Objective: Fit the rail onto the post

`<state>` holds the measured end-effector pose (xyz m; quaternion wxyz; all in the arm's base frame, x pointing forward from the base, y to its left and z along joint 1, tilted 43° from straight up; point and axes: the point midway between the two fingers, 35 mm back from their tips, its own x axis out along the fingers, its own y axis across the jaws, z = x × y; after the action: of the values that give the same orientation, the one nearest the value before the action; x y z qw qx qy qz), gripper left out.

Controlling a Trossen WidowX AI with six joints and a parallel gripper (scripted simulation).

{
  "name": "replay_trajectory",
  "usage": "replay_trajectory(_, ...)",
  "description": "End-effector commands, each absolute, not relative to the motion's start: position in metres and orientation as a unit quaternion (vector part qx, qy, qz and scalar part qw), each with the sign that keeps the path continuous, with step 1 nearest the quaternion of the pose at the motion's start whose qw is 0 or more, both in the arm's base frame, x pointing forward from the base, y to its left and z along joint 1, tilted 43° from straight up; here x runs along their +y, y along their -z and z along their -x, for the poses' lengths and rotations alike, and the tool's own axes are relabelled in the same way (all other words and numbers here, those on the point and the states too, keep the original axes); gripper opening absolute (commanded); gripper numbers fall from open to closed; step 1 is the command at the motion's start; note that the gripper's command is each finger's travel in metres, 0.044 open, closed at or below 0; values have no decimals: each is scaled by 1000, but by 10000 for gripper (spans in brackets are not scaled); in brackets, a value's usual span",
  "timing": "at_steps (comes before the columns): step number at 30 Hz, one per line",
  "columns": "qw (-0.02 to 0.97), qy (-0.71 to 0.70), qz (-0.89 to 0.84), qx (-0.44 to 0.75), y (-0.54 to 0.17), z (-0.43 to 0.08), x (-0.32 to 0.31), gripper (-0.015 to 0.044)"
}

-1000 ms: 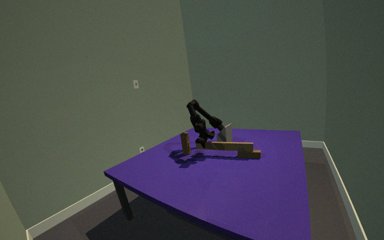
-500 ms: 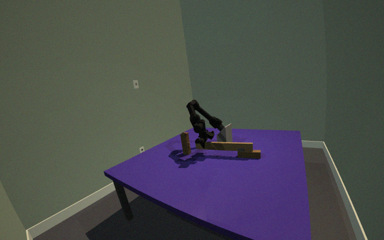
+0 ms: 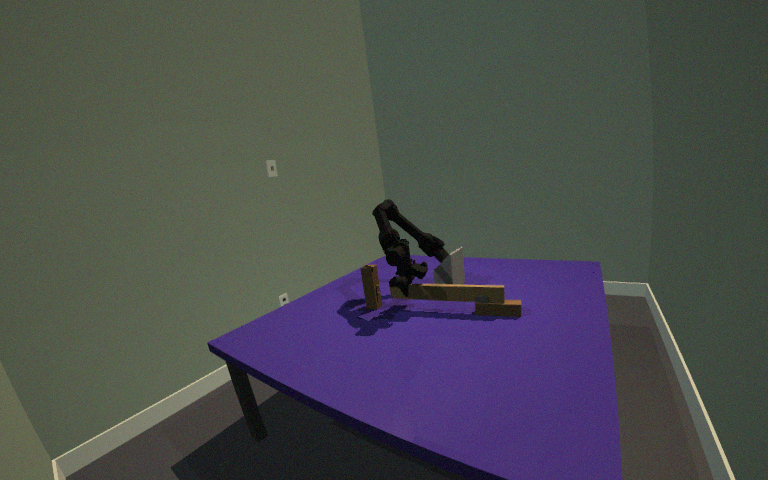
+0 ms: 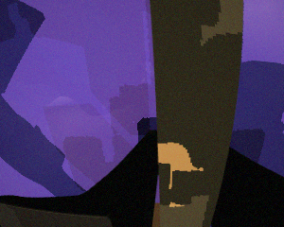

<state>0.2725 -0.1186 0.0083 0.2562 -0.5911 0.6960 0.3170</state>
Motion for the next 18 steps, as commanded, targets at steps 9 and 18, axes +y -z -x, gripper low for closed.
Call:
replay_trajectory(9, 255, -317, 592, 695, -13, -274, -121, 0)
replay_trajectory(18, 255, -317, 592, 695, -15, -274, -123, 0)
